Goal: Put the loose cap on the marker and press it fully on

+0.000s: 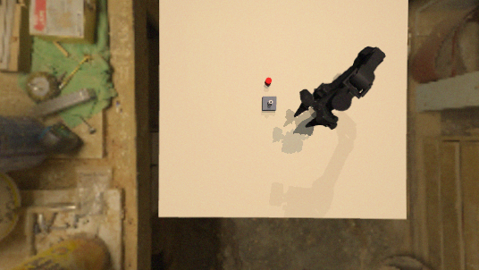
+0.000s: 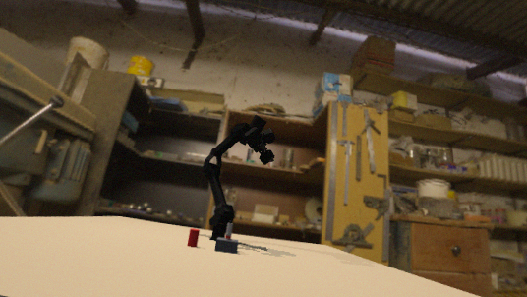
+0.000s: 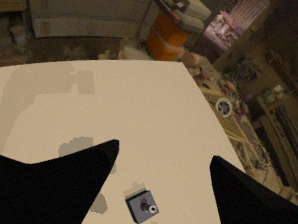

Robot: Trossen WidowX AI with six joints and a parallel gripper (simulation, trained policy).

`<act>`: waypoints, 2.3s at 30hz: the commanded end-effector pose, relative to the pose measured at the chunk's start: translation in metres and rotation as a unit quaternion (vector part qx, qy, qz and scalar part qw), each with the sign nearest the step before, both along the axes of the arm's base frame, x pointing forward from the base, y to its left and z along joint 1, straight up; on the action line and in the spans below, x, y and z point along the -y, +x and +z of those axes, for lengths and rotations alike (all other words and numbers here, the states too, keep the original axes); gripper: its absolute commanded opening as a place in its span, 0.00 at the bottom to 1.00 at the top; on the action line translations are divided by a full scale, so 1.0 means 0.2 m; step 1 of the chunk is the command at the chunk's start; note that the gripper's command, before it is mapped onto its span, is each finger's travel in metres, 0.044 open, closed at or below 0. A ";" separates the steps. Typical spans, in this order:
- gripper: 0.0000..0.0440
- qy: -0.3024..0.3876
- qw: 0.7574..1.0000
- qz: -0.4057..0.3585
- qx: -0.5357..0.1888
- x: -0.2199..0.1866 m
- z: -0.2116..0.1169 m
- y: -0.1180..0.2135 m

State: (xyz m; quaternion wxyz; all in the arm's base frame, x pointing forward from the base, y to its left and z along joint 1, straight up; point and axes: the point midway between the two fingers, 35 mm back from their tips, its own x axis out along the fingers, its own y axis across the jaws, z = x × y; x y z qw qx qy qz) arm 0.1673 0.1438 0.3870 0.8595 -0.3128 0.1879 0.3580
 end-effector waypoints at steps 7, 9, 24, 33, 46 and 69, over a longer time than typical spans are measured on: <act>0.75 -0.015 0.998 -0.034 -0.049 0.01 -0.10 0.07; 0.75 -0.018 0.997 -0.041 -0.057 0.02 -0.12 0.09; 0.75 -0.042 0.987 -0.095 -0.119 0.09 -0.26 0.19; 0.75 -0.055 0.978 -0.130 -0.155 0.14 -0.34 0.25; 0.75 -0.069 0.960 -0.178 -0.206 0.24 -0.45 0.34; 0.75 -0.082 0.918 -0.258 -0.290 0.45 -0.63 0.47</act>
